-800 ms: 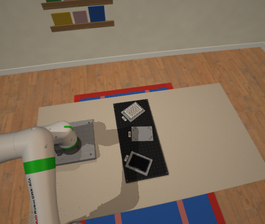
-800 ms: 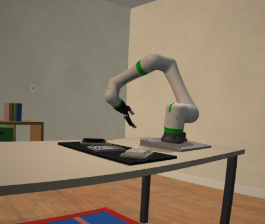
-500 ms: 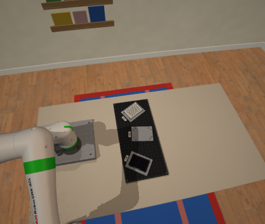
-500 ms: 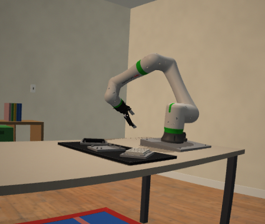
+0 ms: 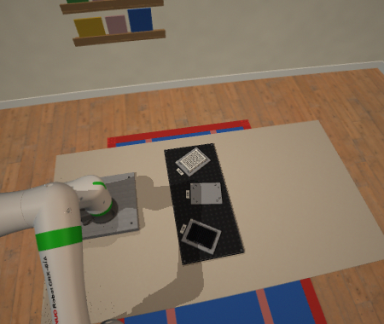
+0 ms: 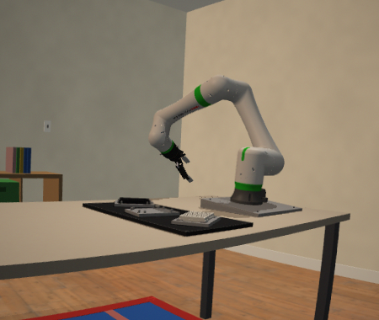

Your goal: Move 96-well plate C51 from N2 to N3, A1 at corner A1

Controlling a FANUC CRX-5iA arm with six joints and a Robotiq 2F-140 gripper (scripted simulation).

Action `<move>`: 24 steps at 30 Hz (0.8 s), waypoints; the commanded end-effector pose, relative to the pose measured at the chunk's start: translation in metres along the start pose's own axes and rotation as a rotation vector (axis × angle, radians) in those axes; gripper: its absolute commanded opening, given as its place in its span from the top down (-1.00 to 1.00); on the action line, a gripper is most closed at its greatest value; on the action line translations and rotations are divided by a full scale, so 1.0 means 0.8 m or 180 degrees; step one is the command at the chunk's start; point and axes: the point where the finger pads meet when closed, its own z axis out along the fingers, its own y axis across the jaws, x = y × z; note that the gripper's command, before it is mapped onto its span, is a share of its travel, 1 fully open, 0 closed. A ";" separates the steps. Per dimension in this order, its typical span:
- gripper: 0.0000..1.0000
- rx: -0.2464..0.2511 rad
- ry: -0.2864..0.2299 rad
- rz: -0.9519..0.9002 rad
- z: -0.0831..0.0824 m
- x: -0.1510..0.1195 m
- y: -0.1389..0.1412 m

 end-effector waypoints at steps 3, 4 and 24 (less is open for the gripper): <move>-1.00 0.0400 -0.0386 -0.0074 -0.041 -0.057 -0.041; -1.00 0.0543 -0.0531 -0.0106 -0.059 -0.078 -0.054; -1.00 0.2240 -0.2590 -0.0732 -0.435 -0.314 -0.126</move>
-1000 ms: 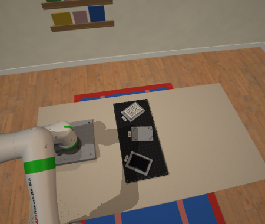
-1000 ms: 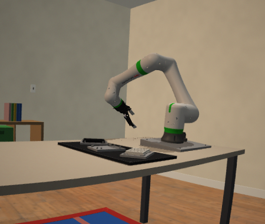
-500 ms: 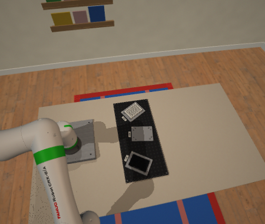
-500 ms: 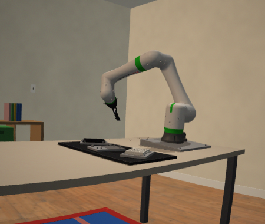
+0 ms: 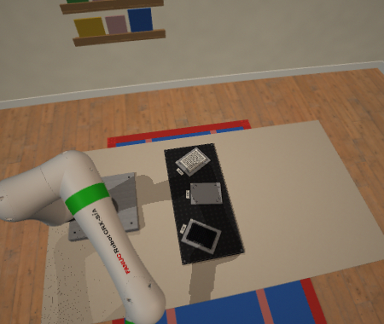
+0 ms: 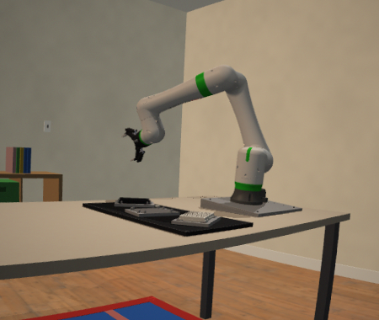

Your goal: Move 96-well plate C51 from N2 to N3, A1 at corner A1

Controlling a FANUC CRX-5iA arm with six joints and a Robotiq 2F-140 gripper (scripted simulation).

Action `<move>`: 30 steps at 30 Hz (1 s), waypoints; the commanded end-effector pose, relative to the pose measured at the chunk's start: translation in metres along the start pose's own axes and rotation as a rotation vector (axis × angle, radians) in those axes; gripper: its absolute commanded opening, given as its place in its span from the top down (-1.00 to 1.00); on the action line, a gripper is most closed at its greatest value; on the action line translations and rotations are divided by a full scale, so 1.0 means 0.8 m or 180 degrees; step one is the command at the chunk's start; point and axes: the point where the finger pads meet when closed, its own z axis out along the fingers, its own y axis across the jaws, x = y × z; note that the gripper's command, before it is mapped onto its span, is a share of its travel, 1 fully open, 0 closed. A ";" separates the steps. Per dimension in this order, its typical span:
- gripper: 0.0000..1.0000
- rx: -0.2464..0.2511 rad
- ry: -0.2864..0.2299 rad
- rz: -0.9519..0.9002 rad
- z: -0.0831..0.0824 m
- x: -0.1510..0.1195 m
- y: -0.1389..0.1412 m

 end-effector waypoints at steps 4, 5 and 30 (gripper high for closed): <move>-1.00 0.0277 -0.0272 -0.0089 -0.002 -0.105 -0.091; -1.00 0.0518 -0.0673 -0.0227 -0.015 -0.116 -0.093; -1.00 0.1594 -0.2894 -0.1188 -0.320 -0.474 -0.220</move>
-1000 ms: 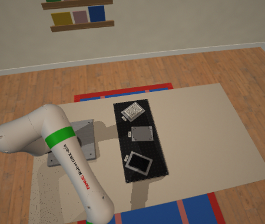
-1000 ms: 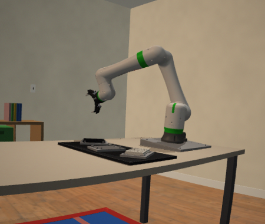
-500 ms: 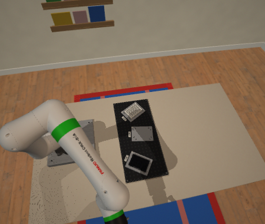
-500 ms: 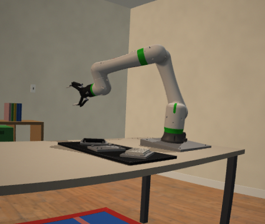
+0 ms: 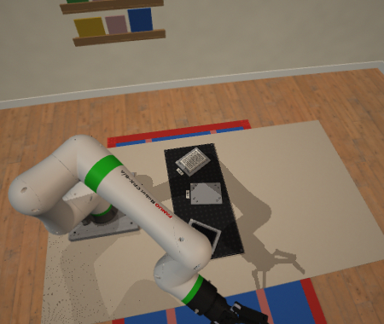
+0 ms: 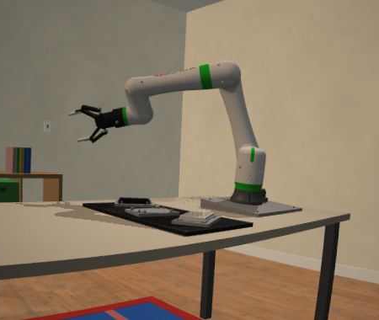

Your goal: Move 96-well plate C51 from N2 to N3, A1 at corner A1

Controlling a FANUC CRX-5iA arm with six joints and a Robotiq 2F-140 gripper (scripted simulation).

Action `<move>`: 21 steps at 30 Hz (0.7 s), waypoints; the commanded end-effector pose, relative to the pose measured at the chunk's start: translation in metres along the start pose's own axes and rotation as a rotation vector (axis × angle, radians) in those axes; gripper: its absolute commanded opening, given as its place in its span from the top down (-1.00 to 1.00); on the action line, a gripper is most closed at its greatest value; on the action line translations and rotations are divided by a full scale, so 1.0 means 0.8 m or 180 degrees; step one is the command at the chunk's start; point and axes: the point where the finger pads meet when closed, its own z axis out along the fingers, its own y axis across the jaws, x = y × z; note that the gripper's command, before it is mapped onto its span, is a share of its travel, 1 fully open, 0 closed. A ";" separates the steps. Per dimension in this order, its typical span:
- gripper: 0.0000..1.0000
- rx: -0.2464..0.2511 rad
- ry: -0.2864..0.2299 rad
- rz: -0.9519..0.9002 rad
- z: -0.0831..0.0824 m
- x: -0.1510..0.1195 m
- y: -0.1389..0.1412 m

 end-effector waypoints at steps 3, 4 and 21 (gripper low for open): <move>-1.00 0.0449 -0.0588 -0.0289 0.009 -0.116 -0.083; -1.00 0.0449 -0.0588 -0.0289 0.009 -0.132 -0.095; -1.00 0.0767 -0.1980 -0.1080 -0.096 -0.458 -0.231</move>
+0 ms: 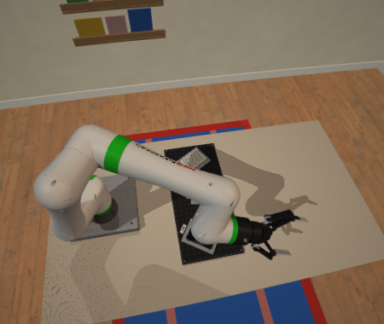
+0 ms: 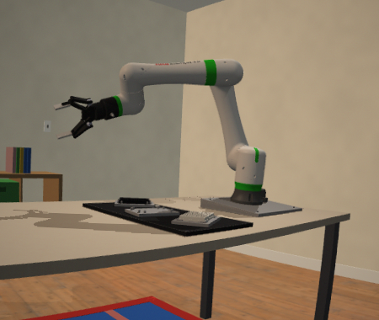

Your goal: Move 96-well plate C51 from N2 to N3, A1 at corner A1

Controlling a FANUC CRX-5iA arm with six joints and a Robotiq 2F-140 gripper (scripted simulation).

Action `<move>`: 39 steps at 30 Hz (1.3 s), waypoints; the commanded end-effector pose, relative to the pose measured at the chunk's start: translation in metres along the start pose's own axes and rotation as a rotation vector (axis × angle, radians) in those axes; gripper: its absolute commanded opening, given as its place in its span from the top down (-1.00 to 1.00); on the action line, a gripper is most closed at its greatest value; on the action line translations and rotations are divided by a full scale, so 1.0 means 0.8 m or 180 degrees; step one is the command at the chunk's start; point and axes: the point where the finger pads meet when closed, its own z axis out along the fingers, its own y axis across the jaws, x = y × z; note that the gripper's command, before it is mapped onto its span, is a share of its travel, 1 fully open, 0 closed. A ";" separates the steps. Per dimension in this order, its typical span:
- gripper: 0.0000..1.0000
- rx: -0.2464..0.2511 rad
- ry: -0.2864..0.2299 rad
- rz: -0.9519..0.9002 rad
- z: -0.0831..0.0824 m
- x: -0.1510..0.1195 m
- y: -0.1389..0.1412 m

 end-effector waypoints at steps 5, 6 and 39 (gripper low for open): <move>-1.00 0.0039 -0.0751 -0.0428 0.005 -0.136 -0.082; -1.00 0.0053 -0.1091 -0.0634 -0.003 -0.152 -0.084; -1.00 -0.1357 -0.3987 -0.3703 -0.393 -0.523 -0.145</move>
